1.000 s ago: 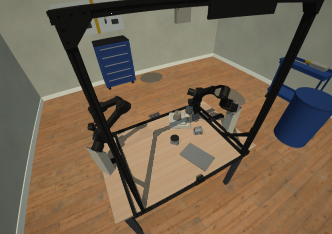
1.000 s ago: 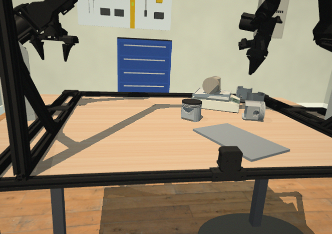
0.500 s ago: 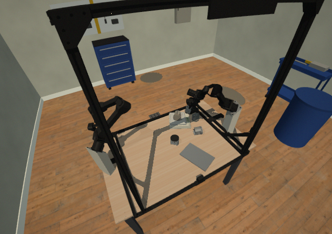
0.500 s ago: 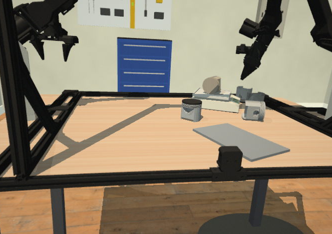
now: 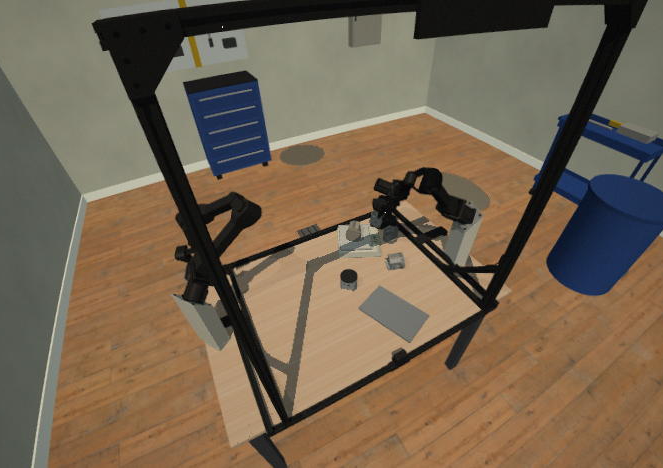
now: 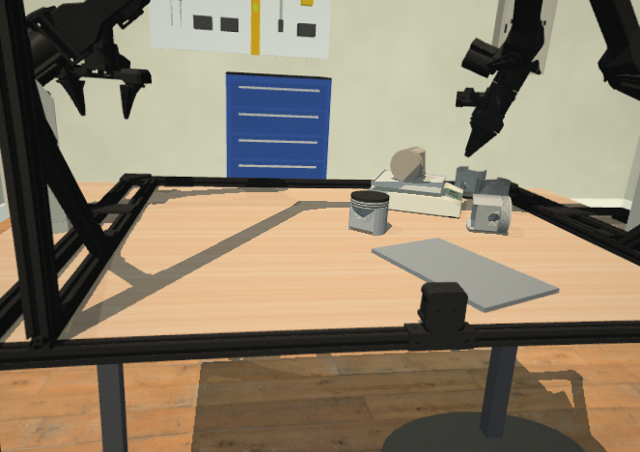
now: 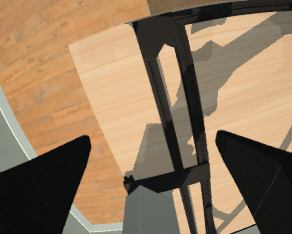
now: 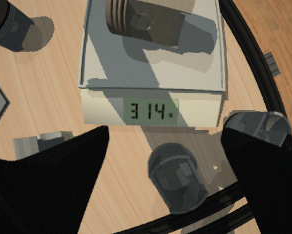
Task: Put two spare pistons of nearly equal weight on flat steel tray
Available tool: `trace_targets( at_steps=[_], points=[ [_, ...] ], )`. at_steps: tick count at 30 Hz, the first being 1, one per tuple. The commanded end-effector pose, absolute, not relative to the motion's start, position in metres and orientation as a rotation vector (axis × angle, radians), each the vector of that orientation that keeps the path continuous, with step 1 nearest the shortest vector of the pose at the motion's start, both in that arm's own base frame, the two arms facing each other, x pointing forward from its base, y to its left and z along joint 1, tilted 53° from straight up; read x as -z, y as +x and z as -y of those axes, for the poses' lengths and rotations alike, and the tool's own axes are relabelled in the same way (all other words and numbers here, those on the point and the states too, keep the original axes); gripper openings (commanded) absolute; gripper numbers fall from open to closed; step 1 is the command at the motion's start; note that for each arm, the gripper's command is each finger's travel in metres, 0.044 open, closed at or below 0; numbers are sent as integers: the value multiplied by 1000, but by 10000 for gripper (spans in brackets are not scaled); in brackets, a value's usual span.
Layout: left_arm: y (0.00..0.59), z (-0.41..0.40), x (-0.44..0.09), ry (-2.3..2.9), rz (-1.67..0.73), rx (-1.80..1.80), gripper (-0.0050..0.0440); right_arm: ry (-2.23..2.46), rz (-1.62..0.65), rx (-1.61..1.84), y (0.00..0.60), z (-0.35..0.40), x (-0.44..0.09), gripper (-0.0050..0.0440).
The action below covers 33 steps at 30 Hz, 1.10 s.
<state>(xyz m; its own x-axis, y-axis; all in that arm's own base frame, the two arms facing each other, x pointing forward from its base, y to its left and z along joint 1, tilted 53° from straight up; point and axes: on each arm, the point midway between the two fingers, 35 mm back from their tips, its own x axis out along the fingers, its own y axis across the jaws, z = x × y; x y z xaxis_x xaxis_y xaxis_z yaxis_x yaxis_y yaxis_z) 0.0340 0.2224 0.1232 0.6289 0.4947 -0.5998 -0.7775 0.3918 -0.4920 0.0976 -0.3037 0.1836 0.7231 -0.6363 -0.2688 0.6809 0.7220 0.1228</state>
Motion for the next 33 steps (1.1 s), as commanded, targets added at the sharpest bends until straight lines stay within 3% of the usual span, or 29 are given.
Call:
trace_targets(
  at_steps=[1,33],
  points=[
    [34,-222,-123,-830,-386,-832,440,232,-213,729,98,303,-182,378],
    [34,-222,-123,-830,-386,-832,440,227,-215,737,98,303,-185,378]
  ],
)
